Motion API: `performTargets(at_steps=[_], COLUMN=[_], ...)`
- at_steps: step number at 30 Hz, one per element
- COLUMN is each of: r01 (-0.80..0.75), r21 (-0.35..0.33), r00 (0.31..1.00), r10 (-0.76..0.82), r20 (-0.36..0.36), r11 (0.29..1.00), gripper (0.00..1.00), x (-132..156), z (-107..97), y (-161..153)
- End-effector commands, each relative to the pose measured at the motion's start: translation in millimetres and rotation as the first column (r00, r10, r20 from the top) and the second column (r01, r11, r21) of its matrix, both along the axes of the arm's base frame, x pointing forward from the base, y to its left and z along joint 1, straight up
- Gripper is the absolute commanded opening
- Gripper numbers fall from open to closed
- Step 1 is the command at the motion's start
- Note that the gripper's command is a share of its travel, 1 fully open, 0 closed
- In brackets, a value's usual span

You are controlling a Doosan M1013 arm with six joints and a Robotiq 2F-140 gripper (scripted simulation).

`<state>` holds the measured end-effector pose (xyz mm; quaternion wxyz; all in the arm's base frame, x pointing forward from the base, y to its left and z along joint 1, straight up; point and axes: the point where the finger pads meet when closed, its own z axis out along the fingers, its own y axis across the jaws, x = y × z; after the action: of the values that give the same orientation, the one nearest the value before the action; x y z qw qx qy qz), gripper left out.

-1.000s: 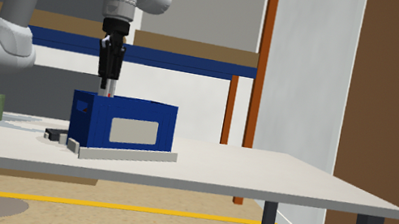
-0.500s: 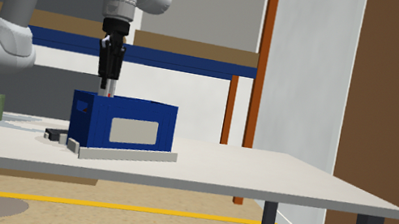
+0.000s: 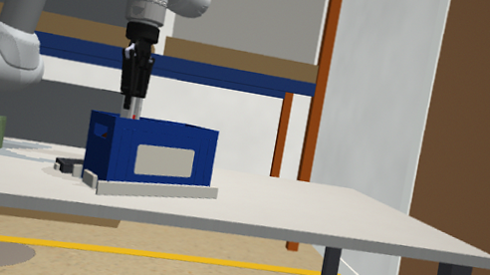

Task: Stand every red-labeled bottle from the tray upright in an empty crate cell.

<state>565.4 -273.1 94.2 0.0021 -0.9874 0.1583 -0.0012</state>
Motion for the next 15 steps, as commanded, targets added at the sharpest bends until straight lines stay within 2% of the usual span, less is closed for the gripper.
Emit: performTargets(at_steps=[1,15], r01=[0.000,0.000], r21=[0.000,0.000], r00=[1.000,1.000], r10=[0.000,0.000], r20=[0.000,0.000], r11=[1.000,1.000], gripper=[0.00,0.00], x=[0.0,0.0], z=[0.1,-1.9], y=[0.0,0.0])
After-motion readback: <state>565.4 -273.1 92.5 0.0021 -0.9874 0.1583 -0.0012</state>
